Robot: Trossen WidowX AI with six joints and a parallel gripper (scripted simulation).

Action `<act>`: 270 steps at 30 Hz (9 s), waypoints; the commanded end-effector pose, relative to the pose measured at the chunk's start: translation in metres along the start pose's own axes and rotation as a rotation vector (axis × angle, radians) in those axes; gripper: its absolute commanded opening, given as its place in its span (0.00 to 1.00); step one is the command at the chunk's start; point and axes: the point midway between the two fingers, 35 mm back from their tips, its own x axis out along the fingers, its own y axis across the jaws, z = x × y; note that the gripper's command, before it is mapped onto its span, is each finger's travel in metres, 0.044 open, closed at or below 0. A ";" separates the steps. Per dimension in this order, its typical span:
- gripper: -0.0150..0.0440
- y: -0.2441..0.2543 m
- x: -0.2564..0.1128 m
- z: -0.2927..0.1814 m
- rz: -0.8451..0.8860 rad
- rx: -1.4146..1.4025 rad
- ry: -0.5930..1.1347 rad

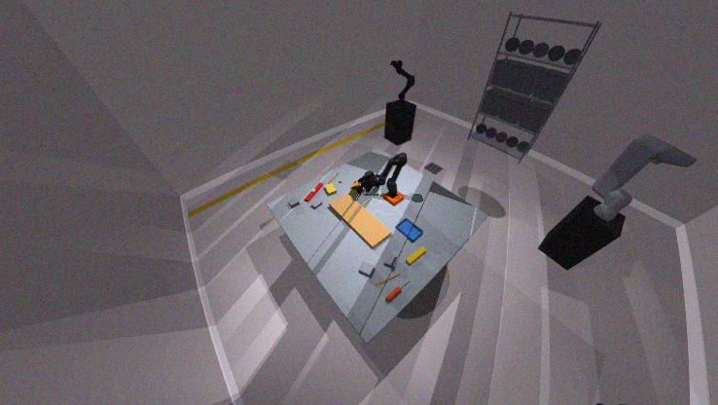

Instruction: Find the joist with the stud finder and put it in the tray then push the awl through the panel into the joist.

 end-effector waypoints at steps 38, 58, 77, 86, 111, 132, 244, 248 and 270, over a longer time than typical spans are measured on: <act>0.83 0.000 0.006 0.020 -0.001 -0.004 -0.010; 0.90 0.000 0.004 0.025 -0.001 -0.004 -0.010; 0.90 0.000 0.004 0.025 -0.001 -0.004 -0.010; 0.90 0.000 0.004 0.025 -0.001 -0.004 -0.010; 0.90 0.000 0.004 0.025 -0.001 -0.004 -0.010; 0.90 0.000 0.004 0.025 -0.001 -0.004 -0.010; 1.00 -0.001 0.001 0.021 -0.002 -0.004 -0.001; 1.00 -0.001 -0.001 0.020 -0.002 -0.005 -0.002; 1.00 -0.001 -0.010 0.019 -0.004 -0.009 -0.006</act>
